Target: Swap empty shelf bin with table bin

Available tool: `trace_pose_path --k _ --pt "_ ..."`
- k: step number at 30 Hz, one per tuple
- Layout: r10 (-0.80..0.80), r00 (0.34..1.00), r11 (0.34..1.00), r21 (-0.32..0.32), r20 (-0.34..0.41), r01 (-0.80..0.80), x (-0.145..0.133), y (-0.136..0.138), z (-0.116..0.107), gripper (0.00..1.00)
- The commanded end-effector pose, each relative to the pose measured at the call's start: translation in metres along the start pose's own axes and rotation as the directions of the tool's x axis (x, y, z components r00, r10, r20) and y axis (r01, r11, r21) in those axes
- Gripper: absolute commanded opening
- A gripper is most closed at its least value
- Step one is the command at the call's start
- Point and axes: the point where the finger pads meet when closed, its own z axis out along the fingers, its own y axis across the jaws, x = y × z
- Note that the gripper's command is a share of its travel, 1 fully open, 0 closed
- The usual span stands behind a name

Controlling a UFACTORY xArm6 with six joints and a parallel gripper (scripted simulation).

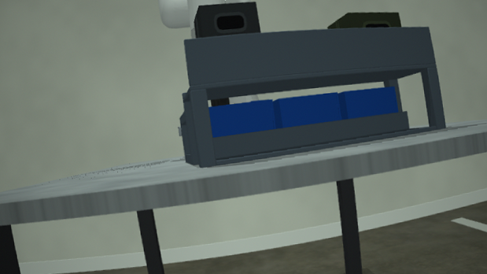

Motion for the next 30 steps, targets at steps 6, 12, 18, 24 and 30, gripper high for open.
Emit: trace_pose_path --k 6,12,18,24,30 --pt "0.000 1.000 1.000 -0.004 0.001 0.000 0.000 0.001 -0.001 0.00" --pt "0.000 1.000 1.000 -0.004 0.001 0.000 0.000 0.001 -0.001 0.00" --pt "0.000 1.000 1.000 -0.004 0.001 0.000 0.000 0.000 -0.001 0.00" --pt "0.000 1.000 1.000 -0.004 0.001 0.000 0.000 -0.004 -0.001 0.00" --pt "0.000 1.000 1.000 -0.004 0.001 0.000 0.000 -0.012 -0.001 0.00"
